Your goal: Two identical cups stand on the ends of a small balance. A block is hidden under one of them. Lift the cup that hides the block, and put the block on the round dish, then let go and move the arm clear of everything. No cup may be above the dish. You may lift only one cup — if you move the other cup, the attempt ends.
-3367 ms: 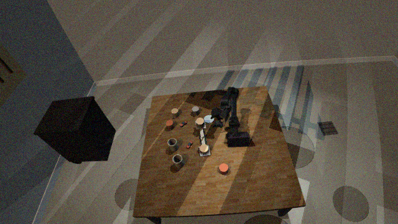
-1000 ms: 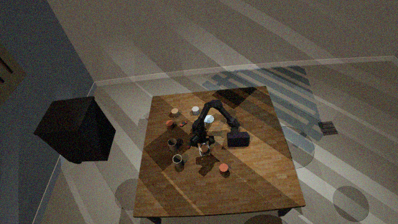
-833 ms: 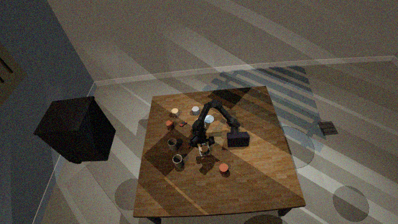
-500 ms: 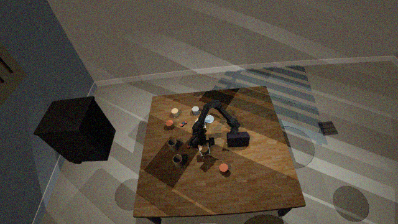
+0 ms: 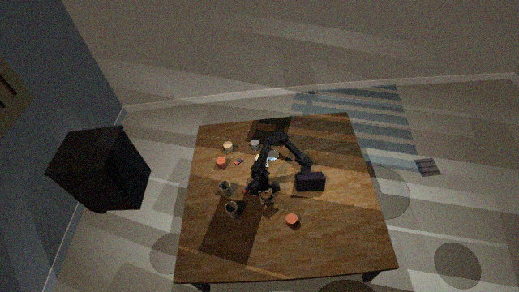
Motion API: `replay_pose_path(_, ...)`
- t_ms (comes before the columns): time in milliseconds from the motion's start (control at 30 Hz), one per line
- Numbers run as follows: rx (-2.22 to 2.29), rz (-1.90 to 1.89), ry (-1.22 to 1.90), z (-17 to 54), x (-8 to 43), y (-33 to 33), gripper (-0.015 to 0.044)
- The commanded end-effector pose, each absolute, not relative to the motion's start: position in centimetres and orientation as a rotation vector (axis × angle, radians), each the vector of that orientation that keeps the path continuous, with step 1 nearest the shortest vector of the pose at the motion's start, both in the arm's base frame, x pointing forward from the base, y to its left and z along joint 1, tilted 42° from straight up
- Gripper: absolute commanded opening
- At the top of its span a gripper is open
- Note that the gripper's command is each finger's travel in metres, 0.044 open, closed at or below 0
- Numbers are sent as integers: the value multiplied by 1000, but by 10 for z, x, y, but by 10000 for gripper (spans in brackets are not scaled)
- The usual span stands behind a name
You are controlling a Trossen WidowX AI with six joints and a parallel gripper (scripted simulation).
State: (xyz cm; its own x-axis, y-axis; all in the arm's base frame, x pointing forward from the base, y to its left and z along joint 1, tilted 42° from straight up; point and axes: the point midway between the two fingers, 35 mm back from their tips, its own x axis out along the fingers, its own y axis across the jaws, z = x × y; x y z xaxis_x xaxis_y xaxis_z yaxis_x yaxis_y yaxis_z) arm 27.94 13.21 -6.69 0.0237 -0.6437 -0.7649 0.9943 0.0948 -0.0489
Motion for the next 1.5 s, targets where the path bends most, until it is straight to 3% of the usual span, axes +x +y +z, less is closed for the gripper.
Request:
replay_pose_path(0,583,-1401,740,-74,277,123,440)
replay_pose_path(233,583,-1401,739,-79,276,118,440)
replay_pose_path(267,583,-1401,739,-79,276,118,414)
replay_pose_path(800,583,-1401,739,-79,276,118,307)
replay_pose_path(1200,584,-1401,740,-73,278,126,0)
replay_pose_path(1467,584,-1400,741,-66,280,133,0)
